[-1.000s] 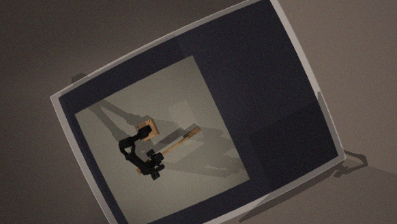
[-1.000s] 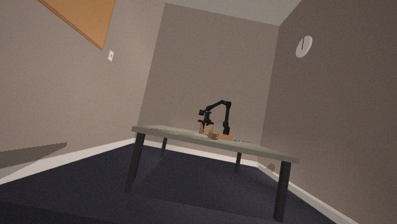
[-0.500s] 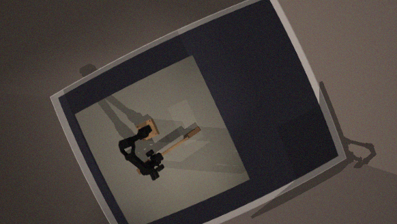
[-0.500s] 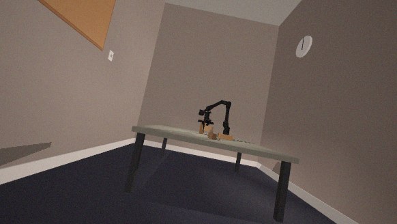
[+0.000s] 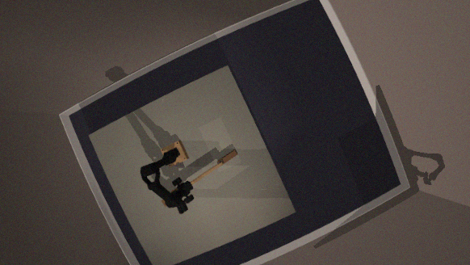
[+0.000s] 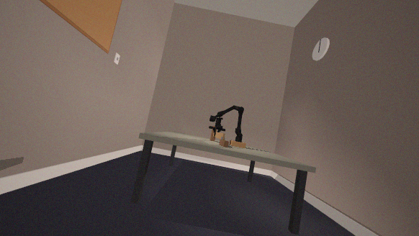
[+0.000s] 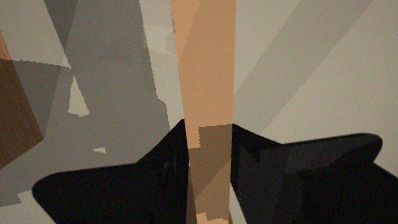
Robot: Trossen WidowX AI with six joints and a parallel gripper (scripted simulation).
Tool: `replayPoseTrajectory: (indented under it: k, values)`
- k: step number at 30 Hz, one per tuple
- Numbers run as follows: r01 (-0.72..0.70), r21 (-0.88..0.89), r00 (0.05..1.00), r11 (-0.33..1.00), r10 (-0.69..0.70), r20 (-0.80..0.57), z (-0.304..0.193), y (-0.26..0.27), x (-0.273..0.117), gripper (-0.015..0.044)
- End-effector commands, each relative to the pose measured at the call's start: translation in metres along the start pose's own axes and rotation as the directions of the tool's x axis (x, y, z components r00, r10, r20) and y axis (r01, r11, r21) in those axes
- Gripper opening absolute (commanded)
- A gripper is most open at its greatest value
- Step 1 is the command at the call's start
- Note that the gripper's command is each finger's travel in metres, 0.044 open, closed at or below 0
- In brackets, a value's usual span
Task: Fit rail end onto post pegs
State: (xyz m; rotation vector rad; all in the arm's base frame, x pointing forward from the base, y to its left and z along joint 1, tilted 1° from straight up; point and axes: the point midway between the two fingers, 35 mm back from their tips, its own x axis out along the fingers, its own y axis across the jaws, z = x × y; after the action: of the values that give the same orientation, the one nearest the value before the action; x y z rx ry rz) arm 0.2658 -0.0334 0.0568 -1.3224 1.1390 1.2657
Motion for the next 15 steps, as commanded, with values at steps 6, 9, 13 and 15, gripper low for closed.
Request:
replayPoseTrajectory:
  k: [6,9,13,15]
  values:
    - [0.000,0.000,1.000,1.000,0.000,0.000,0.0000,0.0000,0.0000,0.0184]
    - [0.000,0.000,1.000,1.000,0.000,0.000,0.0000,0.0000,0.0000,0.0262]
    - [0.000,0.000,1.000,1.000,0.000,0.000,0.0000,0.0000,0.0000,0.0367]
    - [0.000,0.000,1.000,1.000,0.000,0.000,0.0000,0.0000,0.0000,0.0420]
